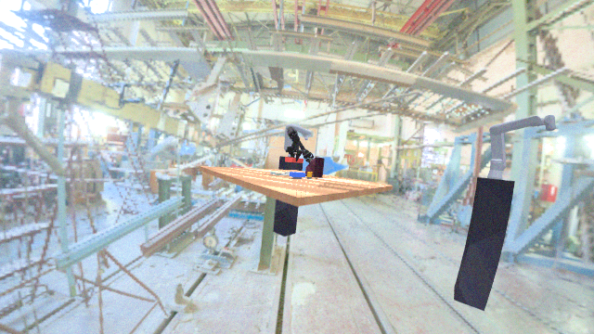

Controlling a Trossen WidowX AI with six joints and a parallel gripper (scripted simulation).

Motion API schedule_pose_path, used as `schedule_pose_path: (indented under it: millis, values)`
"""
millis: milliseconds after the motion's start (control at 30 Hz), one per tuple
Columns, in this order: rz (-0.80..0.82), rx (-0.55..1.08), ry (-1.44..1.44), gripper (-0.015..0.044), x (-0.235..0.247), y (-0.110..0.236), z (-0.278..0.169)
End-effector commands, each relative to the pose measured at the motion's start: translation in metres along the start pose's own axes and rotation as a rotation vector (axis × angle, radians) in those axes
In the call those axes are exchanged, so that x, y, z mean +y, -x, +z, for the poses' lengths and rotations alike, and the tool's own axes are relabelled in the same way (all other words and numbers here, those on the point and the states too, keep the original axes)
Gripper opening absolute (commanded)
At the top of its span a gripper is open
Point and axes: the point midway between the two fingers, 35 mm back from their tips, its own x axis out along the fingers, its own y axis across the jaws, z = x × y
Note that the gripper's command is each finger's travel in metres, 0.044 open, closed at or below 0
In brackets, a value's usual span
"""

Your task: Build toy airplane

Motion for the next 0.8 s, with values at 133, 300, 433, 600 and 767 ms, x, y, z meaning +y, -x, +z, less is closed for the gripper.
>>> schedule_pose_path:
  millis: [133,300,433,600,767]
  values:
    - [0.010,-0.002,0.008,0.0000,-0.024,-0.010,0.003]
    - [0.014,-0.003,0.012,0.0000,-0.039,-0.017,0.003]
    - [0.016,-0.004,0.015,0.0000,-0.051,-0.023,0.003]
    - [0.016,-0.005,0.018,0.0000,-0.066,-0.029,0.002]
    - [0.013,-0.006,0.021,0.0000,-0.080,-0.036,-0.001]
